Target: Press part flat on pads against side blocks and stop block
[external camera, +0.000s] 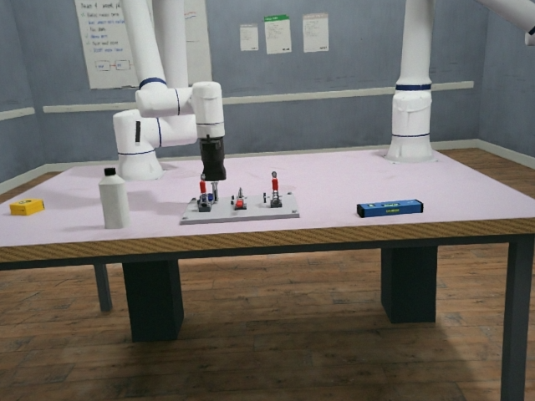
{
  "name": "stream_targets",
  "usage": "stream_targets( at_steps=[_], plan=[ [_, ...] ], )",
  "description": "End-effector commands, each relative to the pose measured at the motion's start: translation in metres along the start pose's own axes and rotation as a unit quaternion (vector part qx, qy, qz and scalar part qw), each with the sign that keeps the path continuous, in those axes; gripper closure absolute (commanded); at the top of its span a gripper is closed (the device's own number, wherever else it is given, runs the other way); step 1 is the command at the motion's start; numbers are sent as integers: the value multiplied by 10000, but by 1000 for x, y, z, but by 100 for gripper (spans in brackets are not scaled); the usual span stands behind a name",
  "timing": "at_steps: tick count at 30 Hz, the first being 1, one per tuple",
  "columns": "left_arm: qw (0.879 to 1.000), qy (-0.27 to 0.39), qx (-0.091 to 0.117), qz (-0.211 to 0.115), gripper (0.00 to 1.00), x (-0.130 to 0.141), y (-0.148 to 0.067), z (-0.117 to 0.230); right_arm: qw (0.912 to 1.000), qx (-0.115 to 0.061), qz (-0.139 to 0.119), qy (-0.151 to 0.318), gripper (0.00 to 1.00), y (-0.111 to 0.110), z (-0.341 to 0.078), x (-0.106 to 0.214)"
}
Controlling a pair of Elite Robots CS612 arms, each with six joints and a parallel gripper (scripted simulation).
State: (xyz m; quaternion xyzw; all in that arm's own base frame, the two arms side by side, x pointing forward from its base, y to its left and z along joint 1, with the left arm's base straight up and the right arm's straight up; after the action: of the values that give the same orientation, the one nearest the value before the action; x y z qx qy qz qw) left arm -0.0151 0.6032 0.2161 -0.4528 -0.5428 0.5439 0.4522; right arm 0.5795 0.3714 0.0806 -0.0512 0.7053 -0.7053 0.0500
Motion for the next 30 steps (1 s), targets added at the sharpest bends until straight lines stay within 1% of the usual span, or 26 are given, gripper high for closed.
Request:
stream_targets(
  at_steps=[1, 20, 30],
  plan=[
    [10000, 0, -3, -8, 0, 1, -1, 0, 10000, 1, 8, 1, 100, -1, 0, -1],
    [10000, 0, -3, -8, 0, 1, -1, 0, 10000, 1, 8, 1, 100, -1, -18, -4],
    [10000, 0, -3, -8, 0, 1, -1, 0, 10000, 1, 8, 1, 100, -1, -20, -4]
  ],
)
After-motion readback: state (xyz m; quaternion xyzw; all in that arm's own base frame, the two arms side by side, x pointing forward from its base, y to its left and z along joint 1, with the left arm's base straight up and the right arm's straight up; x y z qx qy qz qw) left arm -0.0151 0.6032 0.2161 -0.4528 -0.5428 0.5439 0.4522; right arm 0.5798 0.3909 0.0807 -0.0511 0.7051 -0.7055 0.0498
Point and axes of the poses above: on each arm, the point where the finger pads meet when closed, its own y axis out along the fingers, its own z axis across the jaws, x = y × z, the point moved 4 cm from there along -y, back along the fingers, and after that the axes turned 9 degrees about -y, right-handed, at the moved point
